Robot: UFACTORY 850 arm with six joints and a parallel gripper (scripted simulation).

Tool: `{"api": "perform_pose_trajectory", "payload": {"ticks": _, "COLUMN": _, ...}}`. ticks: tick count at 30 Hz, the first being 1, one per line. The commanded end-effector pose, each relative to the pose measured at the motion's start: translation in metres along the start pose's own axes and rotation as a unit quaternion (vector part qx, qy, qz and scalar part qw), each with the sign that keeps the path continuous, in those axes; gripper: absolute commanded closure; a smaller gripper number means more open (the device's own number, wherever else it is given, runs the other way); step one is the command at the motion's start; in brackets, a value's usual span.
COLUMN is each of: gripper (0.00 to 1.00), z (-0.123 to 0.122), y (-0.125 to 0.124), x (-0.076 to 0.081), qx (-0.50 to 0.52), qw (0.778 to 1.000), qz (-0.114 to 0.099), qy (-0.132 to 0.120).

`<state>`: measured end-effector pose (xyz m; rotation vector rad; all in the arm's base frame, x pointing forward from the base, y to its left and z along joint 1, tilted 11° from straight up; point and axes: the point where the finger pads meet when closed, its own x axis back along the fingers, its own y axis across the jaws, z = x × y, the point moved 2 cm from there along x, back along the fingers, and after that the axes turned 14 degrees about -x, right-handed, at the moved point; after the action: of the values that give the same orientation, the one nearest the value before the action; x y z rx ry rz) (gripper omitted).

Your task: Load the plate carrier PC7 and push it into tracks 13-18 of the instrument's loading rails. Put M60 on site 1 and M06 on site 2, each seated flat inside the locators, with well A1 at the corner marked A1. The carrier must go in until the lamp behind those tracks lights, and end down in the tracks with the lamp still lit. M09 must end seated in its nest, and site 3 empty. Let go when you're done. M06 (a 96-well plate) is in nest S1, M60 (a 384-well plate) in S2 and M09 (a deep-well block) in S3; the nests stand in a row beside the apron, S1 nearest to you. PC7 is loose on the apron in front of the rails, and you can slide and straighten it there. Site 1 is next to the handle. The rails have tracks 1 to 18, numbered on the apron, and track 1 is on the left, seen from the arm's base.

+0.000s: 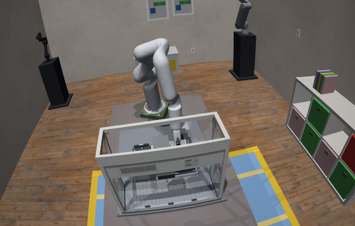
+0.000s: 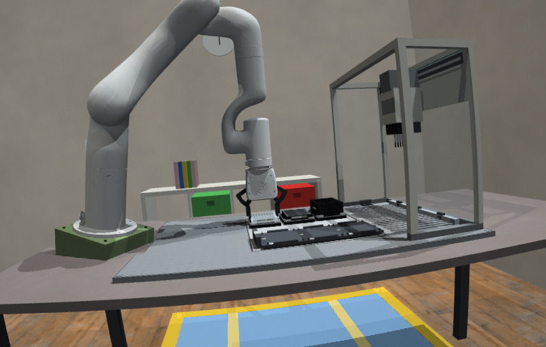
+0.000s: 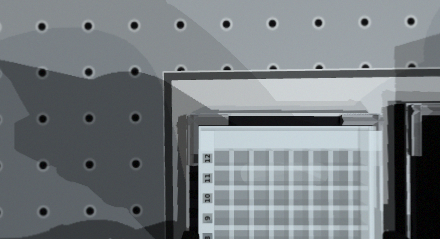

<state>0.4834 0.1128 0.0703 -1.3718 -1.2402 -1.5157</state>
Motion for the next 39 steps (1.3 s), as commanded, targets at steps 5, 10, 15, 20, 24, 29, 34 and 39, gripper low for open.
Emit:
{"api": "perform_pose_trajectory", "payload": {"ticks": 5, "gripper": 0.0, "z": 0.0003, "y": 0.0005, "x": 0.0003, "qx": 0.0, "qw": 1.0, "qz": -0.001, "qy": 0.0}}
{"api": "perform_pose_trajectory", "payload": {"ticks": 10, "gripper": 1.0, "z": 0.0003, "y": 0.0004, "x": 0.0009, "qx": 0.0, "qw": 1.0, "qz": -0.001, "qy": 0.0}}
{"api": "perform_pose_trajectory", "payload": {"ticks": 15, "gripper": 1.0, "z": 0.0003, "y": 0.0004, "x": 0.0009, "qx": 0.0, "qw": 1.0, "qz": -0.001, "qy": 0.0}}
{"api": "perform_pose_trajectory", "payload": {"ticks": 20, "gripper": 1.0, "z": 0.0003, "y": 0.0004, "x": 0.0009, "qx": 0.0, "qw": 1.0, "qz": -0.001, "qy": 0.0}}
{"api": "perform_pose_trajectory", "payload": {"ticks": 24, "gripper": 1.0, "z": 0.0003, "y": 0.0004, "x": 0.0008, "qx": 0.0, "qw": 1.0, "qz": -0.001, "qy": 0.0}}
{"api": "perform_pose_trajectory", "payload": {"ticks": 29, "gripper": 1.0, "z": 0.0003, "y": 0.0004, "x": 0.0008, "qx": 0.0, "qw": 1.0, "qz": -0.001, "qy": 0.0}}
{"api": "perform_pose_trajectory", "payload": {"ticks": 34, "gripper": 1.0, "z": 0.0003, "y": 0.0004, "x": 0.0008, "qx": 0.0, "qw": 1.0, "qz": -0.001, "qy": 0.0}}
{"api": "perform_pose_trajectory", "payload": {"ticks": 39, "gripper": 1.0, "z": 0.0003, "y": 0.0004, "x": 0.0008, "qx": 0.0, "qw": 1.0, "qz": -0.001, "qy": 0.0}}
